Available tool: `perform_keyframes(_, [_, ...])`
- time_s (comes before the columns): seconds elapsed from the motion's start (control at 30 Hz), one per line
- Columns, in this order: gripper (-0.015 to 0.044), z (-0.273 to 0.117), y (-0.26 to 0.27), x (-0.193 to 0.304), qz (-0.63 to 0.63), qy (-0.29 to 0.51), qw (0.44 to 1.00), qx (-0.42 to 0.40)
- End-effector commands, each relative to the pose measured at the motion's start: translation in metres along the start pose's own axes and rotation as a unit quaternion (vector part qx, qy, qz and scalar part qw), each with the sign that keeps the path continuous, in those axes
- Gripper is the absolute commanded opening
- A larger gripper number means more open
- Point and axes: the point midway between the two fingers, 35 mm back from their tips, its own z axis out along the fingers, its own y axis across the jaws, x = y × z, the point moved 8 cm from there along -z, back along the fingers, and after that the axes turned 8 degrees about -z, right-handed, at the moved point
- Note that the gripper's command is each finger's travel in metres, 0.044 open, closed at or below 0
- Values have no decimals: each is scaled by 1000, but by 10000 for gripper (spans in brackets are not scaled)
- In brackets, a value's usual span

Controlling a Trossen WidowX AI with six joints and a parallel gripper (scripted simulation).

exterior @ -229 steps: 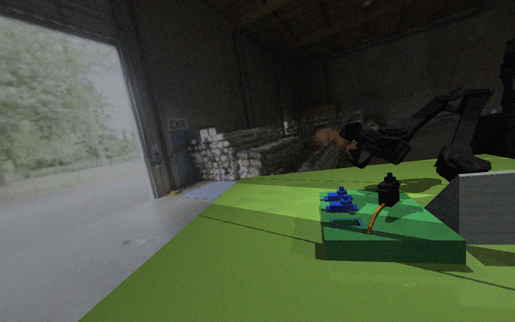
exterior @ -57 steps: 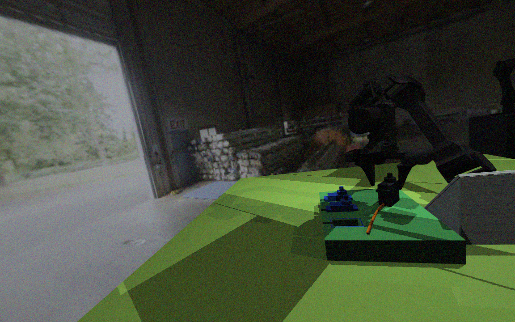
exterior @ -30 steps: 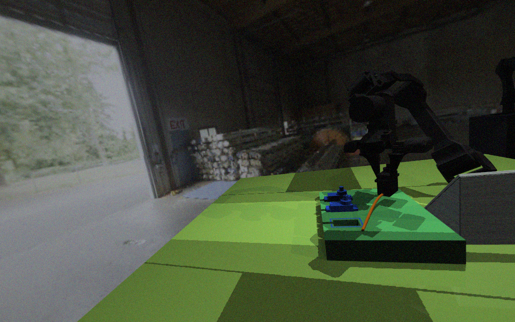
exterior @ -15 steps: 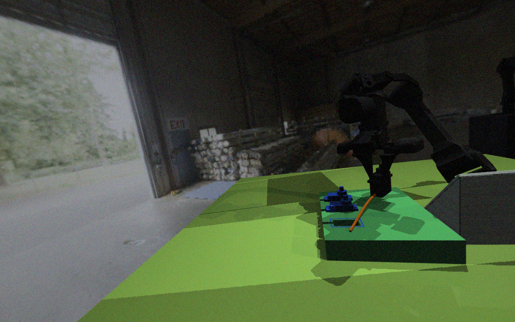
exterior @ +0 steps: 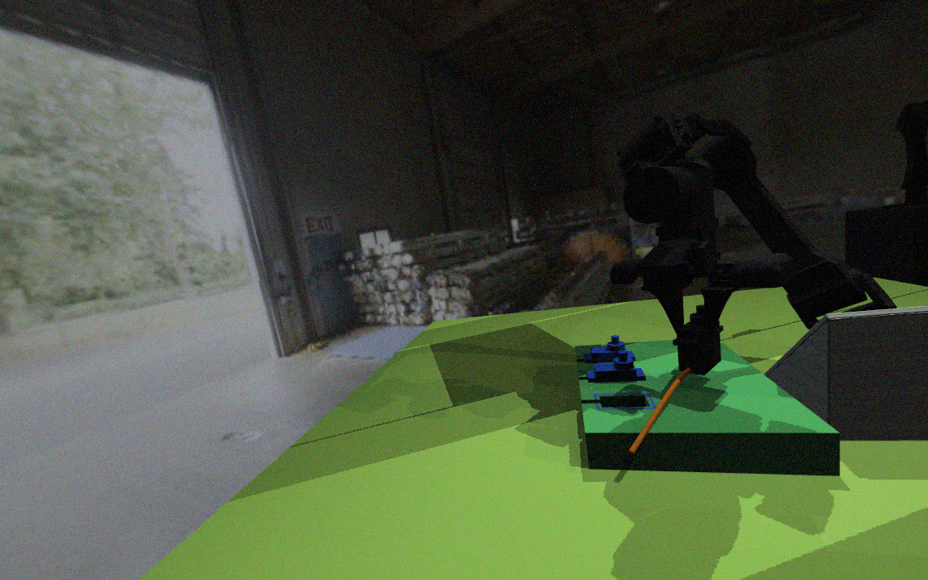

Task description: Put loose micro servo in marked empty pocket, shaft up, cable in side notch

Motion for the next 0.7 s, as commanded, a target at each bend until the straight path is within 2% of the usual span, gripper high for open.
perform_keyframes(0.0, [0, -2, 12, -19, 3, -5, 1000, -2])
perform_keyframes(0.23, [0, -2, 13, -22, 20, -5, 1000, -2])
perform_keyframes(0.67, [0, -2, 13, -22, 225, -5, 974, -3])
